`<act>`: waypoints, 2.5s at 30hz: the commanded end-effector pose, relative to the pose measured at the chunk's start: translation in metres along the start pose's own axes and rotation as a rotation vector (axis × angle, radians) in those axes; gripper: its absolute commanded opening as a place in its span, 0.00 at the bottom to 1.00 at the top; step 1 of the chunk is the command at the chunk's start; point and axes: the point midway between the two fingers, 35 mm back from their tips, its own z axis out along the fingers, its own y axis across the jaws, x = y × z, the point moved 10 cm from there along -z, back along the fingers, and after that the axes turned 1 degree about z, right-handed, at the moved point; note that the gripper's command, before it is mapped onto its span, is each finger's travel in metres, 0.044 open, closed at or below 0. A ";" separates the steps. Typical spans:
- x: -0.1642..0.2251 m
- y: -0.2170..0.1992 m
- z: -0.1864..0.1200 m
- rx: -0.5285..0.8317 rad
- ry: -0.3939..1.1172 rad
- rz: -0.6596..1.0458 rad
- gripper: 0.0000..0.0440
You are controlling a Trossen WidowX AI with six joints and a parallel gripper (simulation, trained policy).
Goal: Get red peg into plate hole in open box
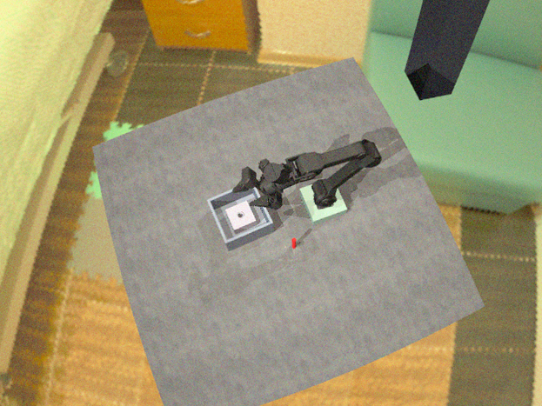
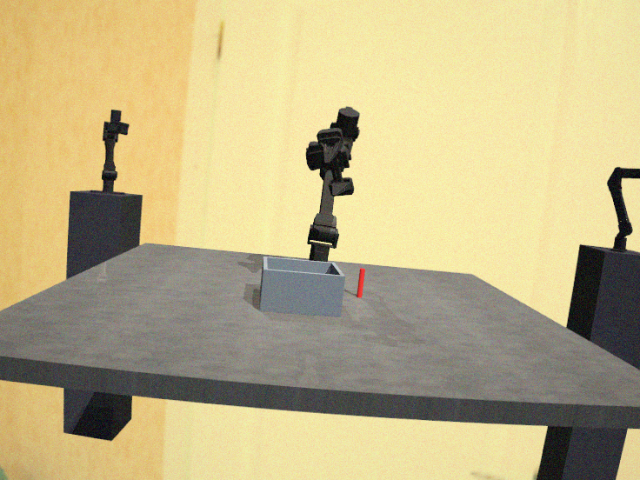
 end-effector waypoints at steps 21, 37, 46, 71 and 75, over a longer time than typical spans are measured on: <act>0.036 -0.086 0.022 0.618 0.043 -0.609 1.00; 0.057 -0.152 0.027 0.975 0.156 -0.994 1.00; 0.064 -0.191 0.042 1.058 0.187 -1.106 1.00; 0.049 -0.261 0.092 1.057 0.211 -1.218 0.46; 0.050 -0.262 0.096 1.081 0.200 -1.213 0.22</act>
